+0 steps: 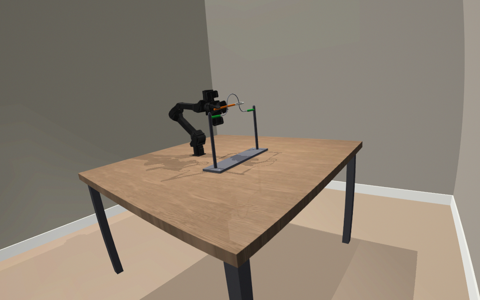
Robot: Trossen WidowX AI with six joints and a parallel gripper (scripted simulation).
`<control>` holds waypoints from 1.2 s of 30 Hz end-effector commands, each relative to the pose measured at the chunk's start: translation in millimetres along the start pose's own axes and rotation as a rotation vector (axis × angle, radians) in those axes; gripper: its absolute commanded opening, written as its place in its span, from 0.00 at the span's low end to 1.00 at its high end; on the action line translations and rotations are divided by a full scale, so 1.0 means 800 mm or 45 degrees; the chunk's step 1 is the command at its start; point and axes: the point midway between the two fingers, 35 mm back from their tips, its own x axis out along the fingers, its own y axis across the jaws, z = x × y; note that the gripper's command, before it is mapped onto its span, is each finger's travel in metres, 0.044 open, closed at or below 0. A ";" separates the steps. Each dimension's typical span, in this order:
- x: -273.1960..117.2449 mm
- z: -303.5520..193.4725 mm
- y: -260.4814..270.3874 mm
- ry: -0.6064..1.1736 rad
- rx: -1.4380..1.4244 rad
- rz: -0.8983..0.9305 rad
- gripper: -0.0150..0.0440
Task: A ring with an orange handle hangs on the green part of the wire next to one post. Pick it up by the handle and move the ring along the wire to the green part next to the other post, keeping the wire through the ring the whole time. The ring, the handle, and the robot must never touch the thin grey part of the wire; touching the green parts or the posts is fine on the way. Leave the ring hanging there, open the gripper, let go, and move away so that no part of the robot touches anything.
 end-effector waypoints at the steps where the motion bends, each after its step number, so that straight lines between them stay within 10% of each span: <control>1: 0.000 -0.002 0.005 0.004 -0.005 -0.004 0.00; 36: -0.021 0.030 0.127 0.007 0.718 0.437 0.00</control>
